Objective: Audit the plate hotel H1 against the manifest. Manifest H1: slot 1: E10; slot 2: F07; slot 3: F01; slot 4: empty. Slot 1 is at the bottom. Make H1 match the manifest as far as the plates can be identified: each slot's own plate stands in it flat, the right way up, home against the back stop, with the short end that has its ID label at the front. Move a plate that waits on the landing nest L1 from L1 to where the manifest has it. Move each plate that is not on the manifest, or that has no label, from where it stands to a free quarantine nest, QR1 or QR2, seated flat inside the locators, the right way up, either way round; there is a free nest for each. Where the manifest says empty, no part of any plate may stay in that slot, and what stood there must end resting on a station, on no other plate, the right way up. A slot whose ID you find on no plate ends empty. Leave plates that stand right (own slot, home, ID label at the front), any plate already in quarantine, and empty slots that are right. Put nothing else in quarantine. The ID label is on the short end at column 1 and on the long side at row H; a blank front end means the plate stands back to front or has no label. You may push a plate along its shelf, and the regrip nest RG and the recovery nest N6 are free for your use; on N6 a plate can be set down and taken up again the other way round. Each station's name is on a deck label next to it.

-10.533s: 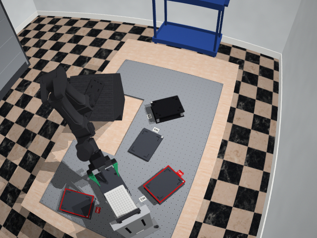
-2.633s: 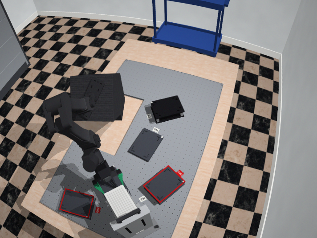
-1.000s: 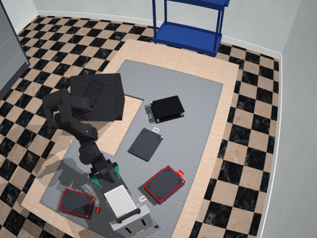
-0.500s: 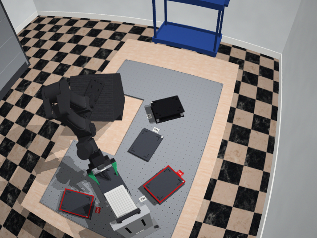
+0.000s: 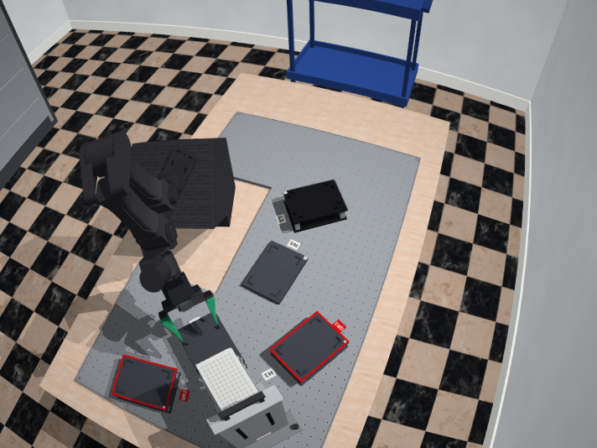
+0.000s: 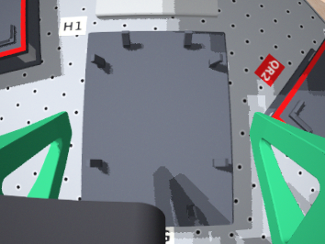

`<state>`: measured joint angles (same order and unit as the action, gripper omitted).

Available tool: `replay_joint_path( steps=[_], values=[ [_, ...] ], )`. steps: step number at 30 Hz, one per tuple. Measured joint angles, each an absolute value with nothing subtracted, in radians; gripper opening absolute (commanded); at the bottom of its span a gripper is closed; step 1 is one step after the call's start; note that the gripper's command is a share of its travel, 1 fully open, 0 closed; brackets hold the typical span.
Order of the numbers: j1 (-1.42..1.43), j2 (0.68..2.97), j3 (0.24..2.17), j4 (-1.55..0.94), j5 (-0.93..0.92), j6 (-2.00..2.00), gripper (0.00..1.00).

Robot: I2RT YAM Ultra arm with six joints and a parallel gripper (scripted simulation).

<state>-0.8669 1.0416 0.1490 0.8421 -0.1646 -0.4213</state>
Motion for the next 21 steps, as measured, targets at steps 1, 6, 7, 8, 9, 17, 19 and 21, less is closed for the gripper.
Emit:
replay_joint_path(
  steps=[1, 6, 7, 8, 9, 17, 19, 21],
  values=[
    [-0.869, 1.029, 0.144, 0.834, -0.166, -0.421, 1.00],
    [-0.878, 0.959, 0.126, 0.784, -0.175, -0.422, 1.00],
    [-0.877, 0.937, 0.126, 0.765, -0.175, -0.422, 1.00],
    [-0.875, 0.910, 0.126, 0.747, -0.175, -0.422, 1.00],
    [-0.873, 0.884, 0.126, 0.733, -0.176, -0.422, 1.00],
    [-0.852, 0.691, 0.131, 0.565, -0.164, -0.422, 1.00],
    [-0.844, 0.633, 0.140, 0.508, -0.158, -0.422, 1.00],
    [-0.836, 0.579, 0.152, 0.451, -0.151, -0.422, 1.00]
  ],
)
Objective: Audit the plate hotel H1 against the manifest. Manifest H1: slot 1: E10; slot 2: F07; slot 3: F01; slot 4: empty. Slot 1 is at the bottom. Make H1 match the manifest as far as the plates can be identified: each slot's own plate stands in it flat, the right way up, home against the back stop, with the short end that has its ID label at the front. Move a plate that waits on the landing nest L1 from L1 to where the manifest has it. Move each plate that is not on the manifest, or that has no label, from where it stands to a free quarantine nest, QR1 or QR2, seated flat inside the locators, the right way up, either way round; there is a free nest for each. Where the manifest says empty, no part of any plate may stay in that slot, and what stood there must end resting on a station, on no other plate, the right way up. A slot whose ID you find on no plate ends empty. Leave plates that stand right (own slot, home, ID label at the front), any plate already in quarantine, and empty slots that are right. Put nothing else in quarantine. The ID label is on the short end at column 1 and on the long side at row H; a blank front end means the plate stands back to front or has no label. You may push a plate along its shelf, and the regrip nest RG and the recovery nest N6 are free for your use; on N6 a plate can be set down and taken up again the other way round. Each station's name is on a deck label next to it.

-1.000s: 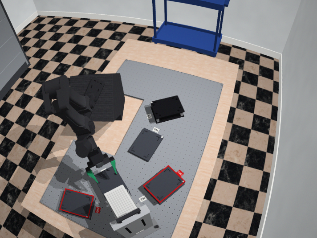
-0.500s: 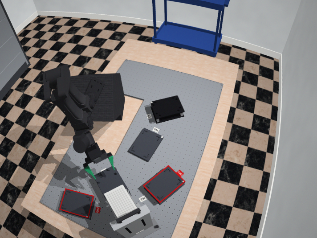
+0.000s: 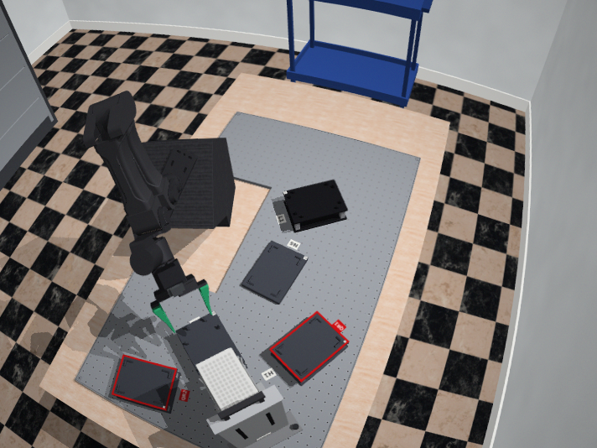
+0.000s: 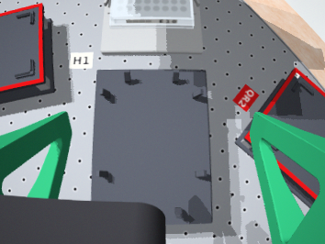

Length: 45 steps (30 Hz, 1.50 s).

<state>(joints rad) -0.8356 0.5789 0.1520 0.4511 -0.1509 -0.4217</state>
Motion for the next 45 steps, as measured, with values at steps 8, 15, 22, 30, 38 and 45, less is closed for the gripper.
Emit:
replay_joint_path(
  steps=[8, 15, 22, 30, 38, 45],
  values=[
    [-0.801, 0.431, 0.203, 0.243, -0.119, -0.421, 1.00],
    [-0.752, 0.334, 0.263, 0.067, -0.078, -0.418, 1.00],
    [-0.688, 0.260, 0.332, -0.077, -0.023, -0.414, 1.00],
    [-0.684, 0.257, 0.325, -0.112, 0.007, -0.414, 1.00],
    [-0.757, 0.355, 0.245, -0.014, -0.035, -0.417, 1.00],
    [-0.791, 0.433, 0.214, 0.098, -0.072, -0.418, 1.00]
  ],
)
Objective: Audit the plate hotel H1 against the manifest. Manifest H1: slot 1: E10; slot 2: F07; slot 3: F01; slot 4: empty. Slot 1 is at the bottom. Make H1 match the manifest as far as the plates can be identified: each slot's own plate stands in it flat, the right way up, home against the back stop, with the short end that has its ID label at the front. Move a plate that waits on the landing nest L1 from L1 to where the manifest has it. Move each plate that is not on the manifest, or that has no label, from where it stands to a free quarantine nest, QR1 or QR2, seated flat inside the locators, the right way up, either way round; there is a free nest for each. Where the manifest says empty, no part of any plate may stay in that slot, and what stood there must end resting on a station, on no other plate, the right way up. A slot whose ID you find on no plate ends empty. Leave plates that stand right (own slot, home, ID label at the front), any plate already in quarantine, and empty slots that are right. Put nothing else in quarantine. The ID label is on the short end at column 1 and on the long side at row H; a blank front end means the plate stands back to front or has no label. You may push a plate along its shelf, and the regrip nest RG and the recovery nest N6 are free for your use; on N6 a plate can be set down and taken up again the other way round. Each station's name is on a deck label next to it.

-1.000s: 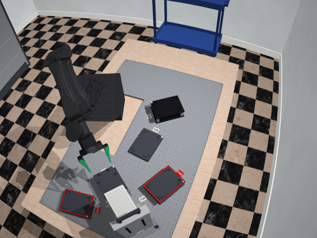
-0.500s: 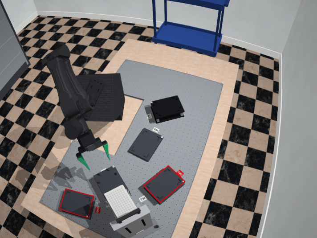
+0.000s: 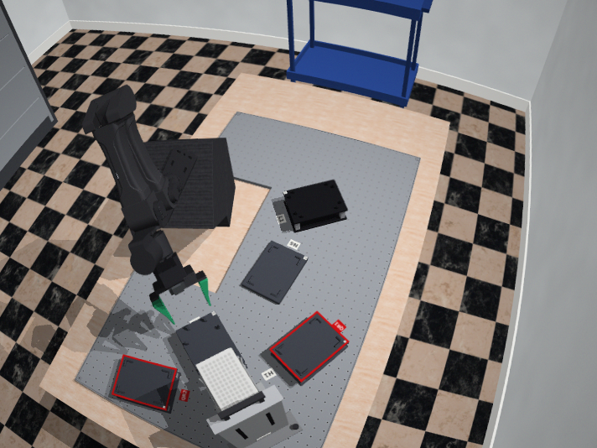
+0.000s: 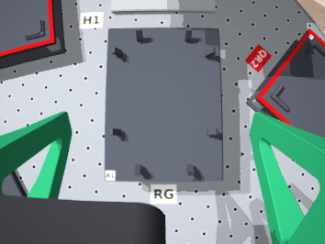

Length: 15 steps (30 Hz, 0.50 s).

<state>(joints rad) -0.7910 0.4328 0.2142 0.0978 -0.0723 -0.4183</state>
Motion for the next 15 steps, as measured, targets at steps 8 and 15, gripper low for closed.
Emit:
replay_joint_path(
  steps=[8, 15],
  values=[
    [-0.798, 0.445, 0.213, 0.162, -0.096, -0.419, 1.00],
    [-0.786, 0.473, 0.215, 0.183, -0.093, -0.419, 1.00]
  ],
)
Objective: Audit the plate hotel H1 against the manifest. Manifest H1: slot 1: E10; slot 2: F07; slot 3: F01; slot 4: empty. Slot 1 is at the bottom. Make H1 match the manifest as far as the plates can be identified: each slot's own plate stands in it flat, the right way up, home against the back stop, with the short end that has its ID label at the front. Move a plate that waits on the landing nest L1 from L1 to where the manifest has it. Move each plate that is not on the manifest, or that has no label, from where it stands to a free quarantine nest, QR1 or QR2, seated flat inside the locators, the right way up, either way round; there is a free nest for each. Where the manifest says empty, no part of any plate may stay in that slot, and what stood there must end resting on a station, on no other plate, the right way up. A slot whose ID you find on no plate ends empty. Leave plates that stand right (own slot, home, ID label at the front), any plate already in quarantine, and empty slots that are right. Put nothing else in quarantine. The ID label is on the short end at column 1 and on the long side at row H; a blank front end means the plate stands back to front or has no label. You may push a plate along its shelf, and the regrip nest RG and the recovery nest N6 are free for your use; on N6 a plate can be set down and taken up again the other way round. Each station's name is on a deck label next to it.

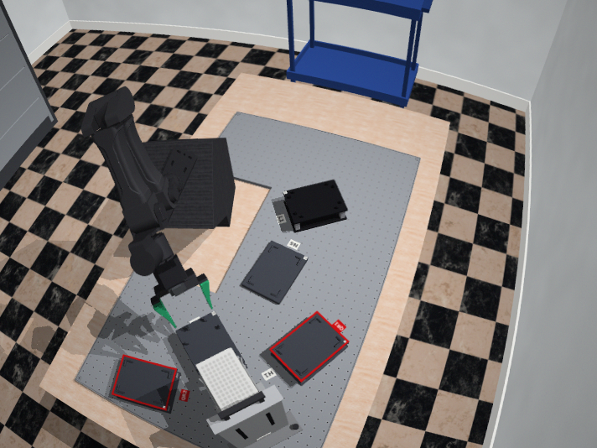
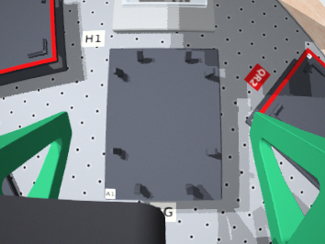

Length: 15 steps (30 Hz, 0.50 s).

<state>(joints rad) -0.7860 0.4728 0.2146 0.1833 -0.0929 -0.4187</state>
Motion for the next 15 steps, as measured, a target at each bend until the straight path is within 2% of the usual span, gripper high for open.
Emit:
replay_joint_path(
  steps=[15],
  values=[
    [-0.733, 0.575, 0.273, 0.231, -0.043, -0.418, 1.00]
  ],
)
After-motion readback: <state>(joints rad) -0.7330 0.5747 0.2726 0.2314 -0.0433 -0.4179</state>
